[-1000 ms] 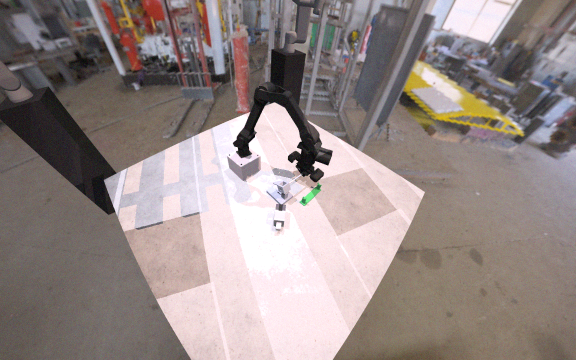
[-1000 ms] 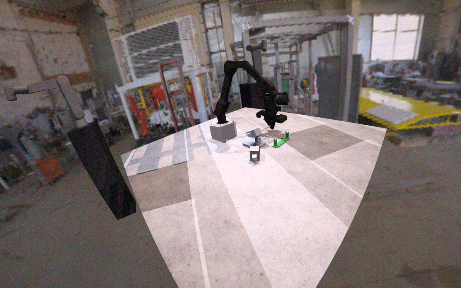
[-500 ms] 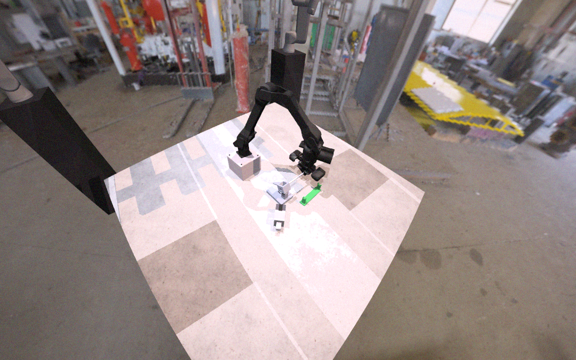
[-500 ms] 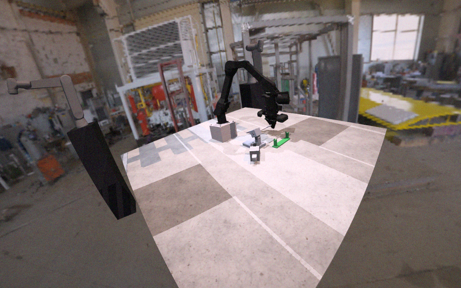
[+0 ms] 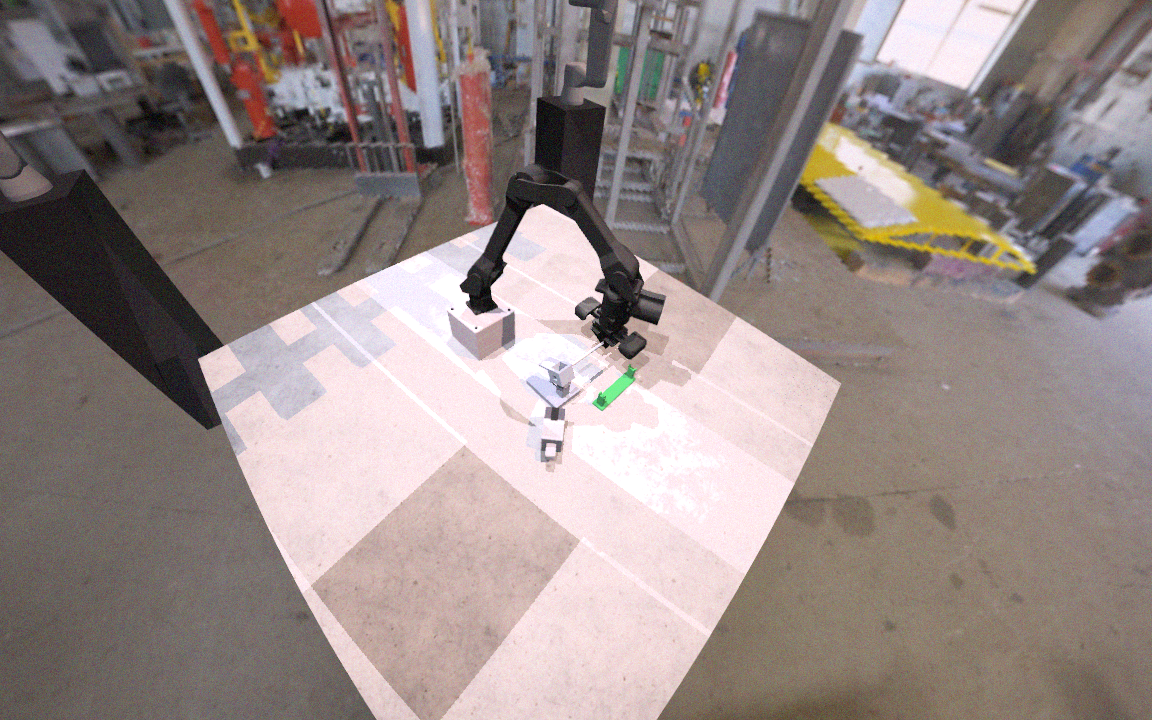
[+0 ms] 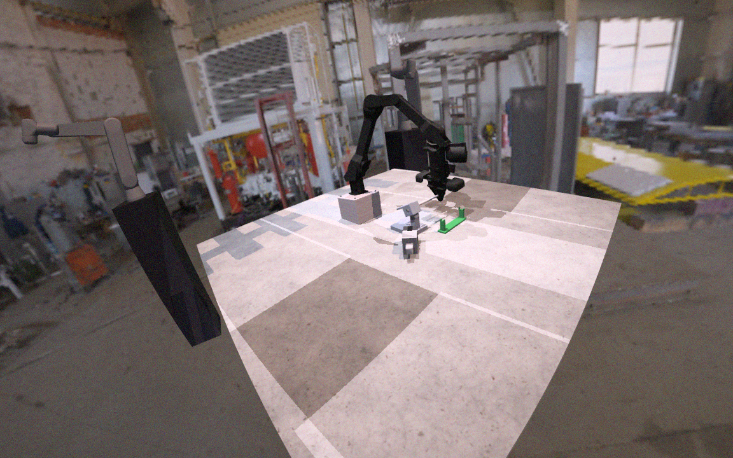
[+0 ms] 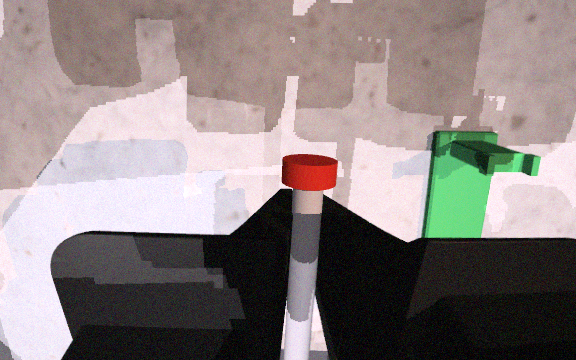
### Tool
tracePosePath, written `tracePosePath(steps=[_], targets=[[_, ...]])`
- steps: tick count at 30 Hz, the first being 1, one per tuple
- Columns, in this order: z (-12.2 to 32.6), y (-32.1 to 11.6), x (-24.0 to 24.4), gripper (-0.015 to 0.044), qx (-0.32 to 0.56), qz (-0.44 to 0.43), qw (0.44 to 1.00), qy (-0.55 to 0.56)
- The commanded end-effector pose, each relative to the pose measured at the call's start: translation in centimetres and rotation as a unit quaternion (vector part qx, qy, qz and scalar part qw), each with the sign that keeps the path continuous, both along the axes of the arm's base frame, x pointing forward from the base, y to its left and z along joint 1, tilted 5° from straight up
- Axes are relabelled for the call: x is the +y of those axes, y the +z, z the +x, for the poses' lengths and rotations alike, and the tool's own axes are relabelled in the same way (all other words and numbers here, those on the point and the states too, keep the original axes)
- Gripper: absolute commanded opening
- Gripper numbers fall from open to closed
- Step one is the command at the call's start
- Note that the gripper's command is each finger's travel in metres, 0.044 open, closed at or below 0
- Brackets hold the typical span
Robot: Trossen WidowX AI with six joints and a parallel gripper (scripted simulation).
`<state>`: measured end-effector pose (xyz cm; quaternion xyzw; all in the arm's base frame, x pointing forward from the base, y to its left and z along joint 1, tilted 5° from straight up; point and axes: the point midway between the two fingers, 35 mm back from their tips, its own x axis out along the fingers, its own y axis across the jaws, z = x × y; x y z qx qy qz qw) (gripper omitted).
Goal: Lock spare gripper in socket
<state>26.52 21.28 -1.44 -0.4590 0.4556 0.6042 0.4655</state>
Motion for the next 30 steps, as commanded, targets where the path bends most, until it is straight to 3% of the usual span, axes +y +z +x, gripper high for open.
tracePosePath(steps=[1, 30], targets=[[0.2, 0.3, 0.5, 0.0000, 0.000, 0.003, 1.000, -0.002], [-0.5, 2.8, 0.4, 0.0000, 0.015, -0.009, 1.000, -0.001]])
